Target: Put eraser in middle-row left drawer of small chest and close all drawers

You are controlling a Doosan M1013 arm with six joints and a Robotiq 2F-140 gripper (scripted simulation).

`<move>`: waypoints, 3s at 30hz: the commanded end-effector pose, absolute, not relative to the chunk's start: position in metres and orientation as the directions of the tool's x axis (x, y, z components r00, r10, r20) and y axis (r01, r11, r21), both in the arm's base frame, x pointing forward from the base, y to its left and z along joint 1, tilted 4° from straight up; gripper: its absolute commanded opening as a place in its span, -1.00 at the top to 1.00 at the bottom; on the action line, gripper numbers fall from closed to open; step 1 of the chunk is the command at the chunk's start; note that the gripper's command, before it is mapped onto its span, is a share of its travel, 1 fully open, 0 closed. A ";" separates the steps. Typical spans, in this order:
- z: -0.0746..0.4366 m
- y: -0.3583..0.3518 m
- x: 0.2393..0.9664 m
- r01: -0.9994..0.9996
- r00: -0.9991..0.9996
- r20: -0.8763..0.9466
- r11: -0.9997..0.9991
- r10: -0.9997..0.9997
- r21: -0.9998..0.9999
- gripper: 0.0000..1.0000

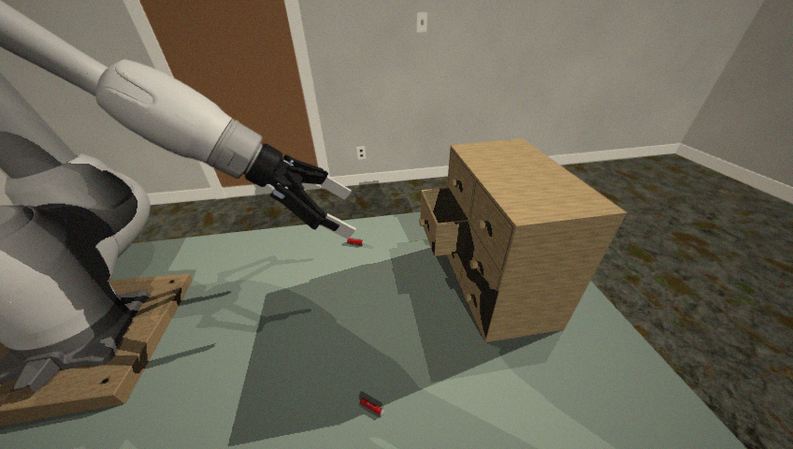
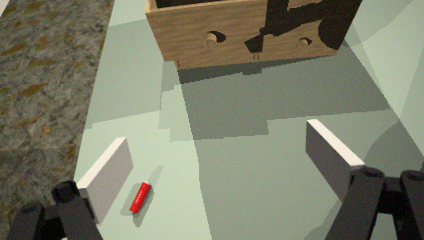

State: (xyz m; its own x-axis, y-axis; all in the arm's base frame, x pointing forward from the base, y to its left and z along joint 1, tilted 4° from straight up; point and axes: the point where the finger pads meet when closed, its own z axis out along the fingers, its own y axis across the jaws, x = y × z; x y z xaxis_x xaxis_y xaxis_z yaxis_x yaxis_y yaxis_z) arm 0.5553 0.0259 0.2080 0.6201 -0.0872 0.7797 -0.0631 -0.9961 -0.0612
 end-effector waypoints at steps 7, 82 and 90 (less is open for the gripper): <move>0.207 0.031 0.558 -0.086 0.585 0.806 -0.995 -0.086 -0.043 -1.00; 0.181 0.029 0.588 -0.086 0.281 0.958 -0.995 -0.066 -0.044 1.00; 0.181 0.029 0.588 -0.086 0.281 0.958 -0.995 -0.066 -0.044 1.00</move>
State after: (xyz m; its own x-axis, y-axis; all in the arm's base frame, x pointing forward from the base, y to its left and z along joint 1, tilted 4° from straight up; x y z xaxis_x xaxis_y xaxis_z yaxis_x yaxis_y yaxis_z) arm 0.5881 0.0293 0.1811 0.2807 -0.0660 0.9575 -0.0862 -0.9953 -0.0433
